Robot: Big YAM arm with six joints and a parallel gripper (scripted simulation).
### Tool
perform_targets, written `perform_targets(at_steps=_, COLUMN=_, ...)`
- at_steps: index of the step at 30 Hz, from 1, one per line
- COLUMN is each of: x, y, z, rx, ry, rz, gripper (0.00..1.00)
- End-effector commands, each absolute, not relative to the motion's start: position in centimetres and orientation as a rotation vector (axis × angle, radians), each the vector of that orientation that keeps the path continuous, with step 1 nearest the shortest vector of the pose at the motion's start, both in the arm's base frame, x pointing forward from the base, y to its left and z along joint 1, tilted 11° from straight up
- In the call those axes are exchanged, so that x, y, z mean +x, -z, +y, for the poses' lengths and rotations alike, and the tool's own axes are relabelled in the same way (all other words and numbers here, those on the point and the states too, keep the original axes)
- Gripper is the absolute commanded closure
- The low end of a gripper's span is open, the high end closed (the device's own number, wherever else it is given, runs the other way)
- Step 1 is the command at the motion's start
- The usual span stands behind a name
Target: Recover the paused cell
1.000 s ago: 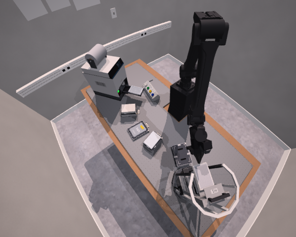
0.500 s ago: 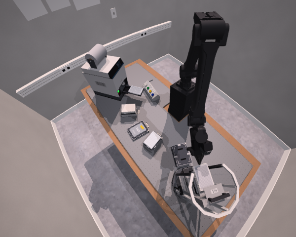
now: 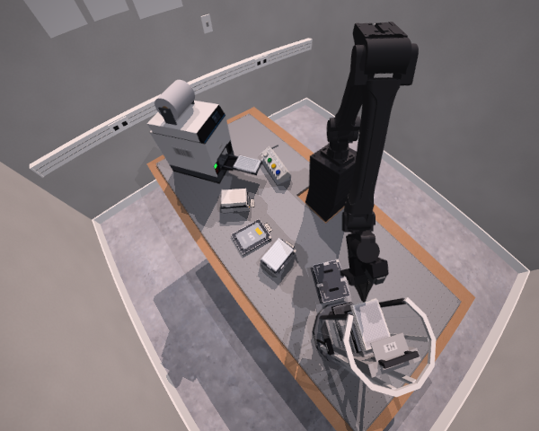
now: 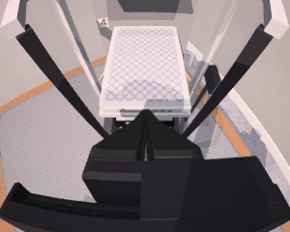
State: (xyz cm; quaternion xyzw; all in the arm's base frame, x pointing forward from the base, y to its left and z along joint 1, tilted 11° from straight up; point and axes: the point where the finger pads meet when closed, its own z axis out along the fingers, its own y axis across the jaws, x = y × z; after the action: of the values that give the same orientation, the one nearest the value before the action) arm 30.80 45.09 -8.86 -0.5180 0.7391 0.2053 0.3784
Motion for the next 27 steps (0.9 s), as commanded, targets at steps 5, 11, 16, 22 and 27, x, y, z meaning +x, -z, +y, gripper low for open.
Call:
perform_targets(at_steps=5, x=31.1, y=8.9, z=47.1, rx=-1.323, ry=-0.538, rz=1.873, gripper=1.0)
perform_targets(at_steps=11, x=31.2, y=9.0, z=47.4, rx=-1.325, ry=-0.537, rz=1.876, gripper=1.0)
perform_targets(at_steps=16, x=31.3, y=8.9, z=47.6, rx=-1.322, ry=-0.539, rz=1.871, gripper=1.0)
perform_targets(at_steps=22, x=31.4, y=9.0, z=47.8, rx=-1.325, ry=-0.538, rz=1.876, gripper=1.0)
perform_targets(at_steps=27, x=31.5, y=9.0, z=48.0, rx=-1.323, ry=-0.538, rz=1.873, gripper=1.0)
